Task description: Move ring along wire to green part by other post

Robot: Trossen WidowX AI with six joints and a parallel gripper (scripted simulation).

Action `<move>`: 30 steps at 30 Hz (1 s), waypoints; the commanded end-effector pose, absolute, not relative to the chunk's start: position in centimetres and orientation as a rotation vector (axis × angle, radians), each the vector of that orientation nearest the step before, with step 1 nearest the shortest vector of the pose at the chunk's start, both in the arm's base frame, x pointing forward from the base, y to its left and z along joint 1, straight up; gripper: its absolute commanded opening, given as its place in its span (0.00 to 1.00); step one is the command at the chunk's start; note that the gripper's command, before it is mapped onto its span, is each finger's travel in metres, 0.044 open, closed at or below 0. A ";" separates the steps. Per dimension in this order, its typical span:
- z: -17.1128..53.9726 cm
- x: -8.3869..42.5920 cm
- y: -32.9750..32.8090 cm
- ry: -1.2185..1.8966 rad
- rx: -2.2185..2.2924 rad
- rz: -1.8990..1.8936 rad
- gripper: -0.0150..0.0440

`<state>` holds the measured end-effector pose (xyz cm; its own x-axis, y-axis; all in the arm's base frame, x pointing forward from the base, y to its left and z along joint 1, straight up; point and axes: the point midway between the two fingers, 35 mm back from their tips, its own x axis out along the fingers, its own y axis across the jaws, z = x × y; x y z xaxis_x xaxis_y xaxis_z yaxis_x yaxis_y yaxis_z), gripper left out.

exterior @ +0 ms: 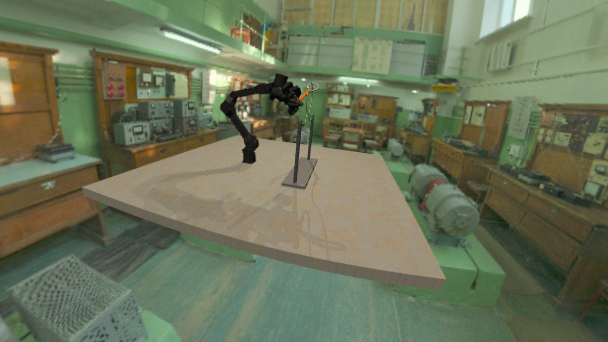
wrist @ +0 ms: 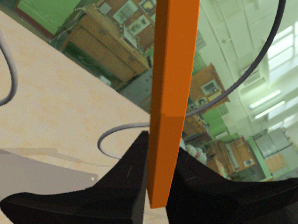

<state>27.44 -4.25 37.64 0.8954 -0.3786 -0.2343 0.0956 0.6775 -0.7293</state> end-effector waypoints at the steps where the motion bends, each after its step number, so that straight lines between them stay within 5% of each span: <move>1: 37.7 27.2 -4.5 0.378 -0.845 -0.293 0.00; 30: 39.1 27.2 -5.4 0.318 -1.205 -0.375 0.00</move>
<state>27.46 -5.17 39.01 0.8981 -0.4353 -0.0633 0.1069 0.3555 -0.9285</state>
